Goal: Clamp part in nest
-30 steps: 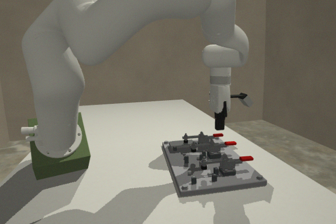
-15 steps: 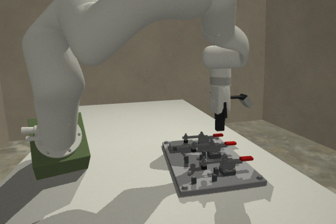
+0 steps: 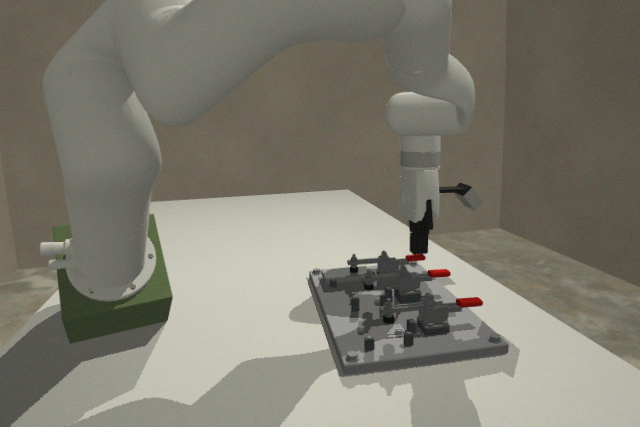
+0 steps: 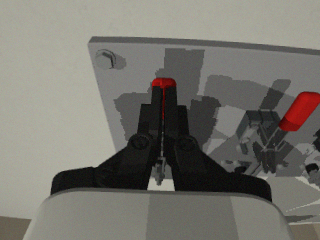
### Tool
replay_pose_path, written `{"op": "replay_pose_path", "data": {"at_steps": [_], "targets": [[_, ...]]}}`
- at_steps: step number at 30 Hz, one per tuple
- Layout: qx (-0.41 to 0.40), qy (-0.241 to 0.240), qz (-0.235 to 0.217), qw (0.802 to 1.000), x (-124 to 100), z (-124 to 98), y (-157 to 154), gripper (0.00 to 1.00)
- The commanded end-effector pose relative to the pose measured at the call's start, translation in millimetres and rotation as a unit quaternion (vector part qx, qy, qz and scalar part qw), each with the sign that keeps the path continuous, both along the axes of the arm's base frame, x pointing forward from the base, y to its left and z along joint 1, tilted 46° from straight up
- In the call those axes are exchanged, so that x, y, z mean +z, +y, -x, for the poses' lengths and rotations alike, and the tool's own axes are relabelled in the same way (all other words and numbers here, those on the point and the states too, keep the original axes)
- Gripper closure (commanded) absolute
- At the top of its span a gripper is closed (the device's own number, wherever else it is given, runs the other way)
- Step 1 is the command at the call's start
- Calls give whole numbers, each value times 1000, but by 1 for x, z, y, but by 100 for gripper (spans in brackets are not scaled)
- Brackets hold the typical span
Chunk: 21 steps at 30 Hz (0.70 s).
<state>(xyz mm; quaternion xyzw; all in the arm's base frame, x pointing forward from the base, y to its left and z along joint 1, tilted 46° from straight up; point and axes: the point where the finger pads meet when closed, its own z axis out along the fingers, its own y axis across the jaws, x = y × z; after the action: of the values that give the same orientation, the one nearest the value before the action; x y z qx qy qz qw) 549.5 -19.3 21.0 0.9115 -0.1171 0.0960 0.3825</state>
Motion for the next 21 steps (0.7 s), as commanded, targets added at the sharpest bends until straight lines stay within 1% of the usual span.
{"op": "replay_pose_path", "data": {"at_steps": [1, 21], "targets": [[1, -2, -1, 1000, 1, -1, 1, 100], [1, -2, -1, 1000, 0, -1, 0, 100]]}}
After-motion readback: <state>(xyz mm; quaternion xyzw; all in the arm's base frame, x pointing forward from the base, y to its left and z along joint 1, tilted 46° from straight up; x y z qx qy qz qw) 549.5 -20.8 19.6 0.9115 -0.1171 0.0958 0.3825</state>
